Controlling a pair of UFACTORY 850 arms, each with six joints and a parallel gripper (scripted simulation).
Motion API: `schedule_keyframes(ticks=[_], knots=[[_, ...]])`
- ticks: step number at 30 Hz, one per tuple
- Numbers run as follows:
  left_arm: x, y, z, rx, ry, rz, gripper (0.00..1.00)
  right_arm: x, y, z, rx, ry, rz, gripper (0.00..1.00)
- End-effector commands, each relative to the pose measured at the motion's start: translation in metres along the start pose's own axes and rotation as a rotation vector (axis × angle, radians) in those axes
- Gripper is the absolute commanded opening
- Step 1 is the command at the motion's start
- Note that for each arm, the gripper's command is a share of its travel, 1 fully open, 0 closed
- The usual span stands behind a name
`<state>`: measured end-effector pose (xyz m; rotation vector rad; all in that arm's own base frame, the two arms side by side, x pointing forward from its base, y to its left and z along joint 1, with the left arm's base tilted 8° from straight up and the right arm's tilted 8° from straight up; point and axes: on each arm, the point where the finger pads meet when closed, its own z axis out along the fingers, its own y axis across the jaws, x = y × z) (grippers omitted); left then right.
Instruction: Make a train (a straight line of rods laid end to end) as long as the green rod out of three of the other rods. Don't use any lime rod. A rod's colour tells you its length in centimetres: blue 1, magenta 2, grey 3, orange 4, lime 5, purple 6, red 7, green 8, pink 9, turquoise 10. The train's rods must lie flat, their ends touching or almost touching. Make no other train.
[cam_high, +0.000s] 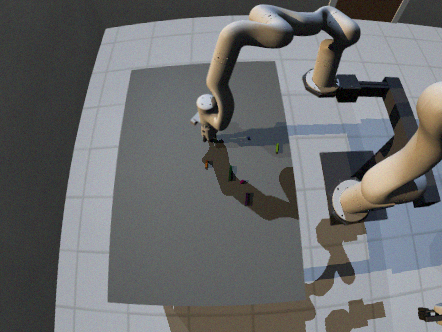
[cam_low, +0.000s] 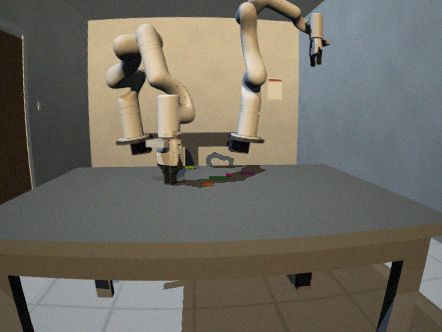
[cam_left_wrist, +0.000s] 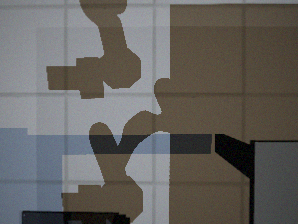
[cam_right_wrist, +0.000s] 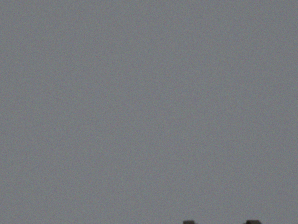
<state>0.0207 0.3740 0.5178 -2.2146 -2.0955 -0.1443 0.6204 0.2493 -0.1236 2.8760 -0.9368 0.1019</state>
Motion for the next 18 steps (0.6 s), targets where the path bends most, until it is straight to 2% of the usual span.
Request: schedule_keyframes(ticks=[1,4,5,18], knots=[[0.0003,0.0000,-0.0007,0.000,0.002,0.000,1.00,0.0007,-0.0012,-0.0014,0.002,0.001,0.000,0.26],[0.0003,0.0000,-0.0007,0.000,0.002,0.000,1.00,0.0007,-0.0012,-0.0014,0.002,0.001,0.000,0.26],[0.0003,0.0000,-0.0007,0.000,0.002,0.000,1.00,0.0007,-0.0012,-0.0014,0.002,0.001,0.000,0.06],[0.0003,0.0000,-0.0007,0.000,0.002,0.000,1.00,0.0007,-0.0012,-0.0014,0.002,0.001,0.000,0.06]])
